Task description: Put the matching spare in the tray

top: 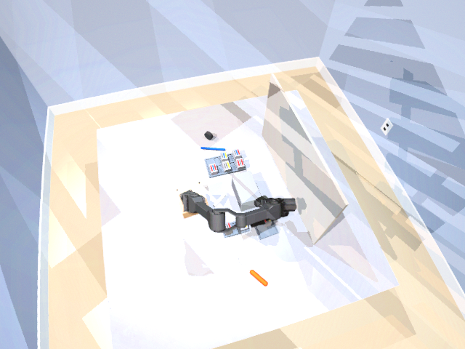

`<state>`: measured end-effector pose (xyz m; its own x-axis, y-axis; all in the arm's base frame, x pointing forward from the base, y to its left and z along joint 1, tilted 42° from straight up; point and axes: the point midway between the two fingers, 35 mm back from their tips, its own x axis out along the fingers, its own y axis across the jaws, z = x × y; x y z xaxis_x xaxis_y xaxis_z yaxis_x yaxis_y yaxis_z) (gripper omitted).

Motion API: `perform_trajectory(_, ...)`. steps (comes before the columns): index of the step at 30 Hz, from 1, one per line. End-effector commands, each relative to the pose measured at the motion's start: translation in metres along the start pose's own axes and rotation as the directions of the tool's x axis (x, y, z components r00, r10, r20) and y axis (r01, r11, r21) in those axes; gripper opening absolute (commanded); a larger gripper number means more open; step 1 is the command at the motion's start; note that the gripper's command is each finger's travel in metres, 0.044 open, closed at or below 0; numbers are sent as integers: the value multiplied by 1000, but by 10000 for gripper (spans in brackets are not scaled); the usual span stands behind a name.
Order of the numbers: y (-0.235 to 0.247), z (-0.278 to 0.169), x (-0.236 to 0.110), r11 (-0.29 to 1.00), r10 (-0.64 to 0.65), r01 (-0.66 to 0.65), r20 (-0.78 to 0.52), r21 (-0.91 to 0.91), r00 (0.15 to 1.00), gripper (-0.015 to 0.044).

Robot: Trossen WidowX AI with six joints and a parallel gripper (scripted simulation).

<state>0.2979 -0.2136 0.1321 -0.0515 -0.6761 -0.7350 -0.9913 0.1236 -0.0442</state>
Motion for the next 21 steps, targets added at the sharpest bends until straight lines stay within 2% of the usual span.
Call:
perform_trajectory(1, 0, 2, 2, 1000, -3, 3, 5, -5, 1000, 0)
perform_trajectory(20, 4, 1, 18, 1000, -3, 3, 0, -6, 1000, 0)
perform_trajectory(21, 4, -1, 17, 1000, 0, 0, -5, -1, 1000, 26)
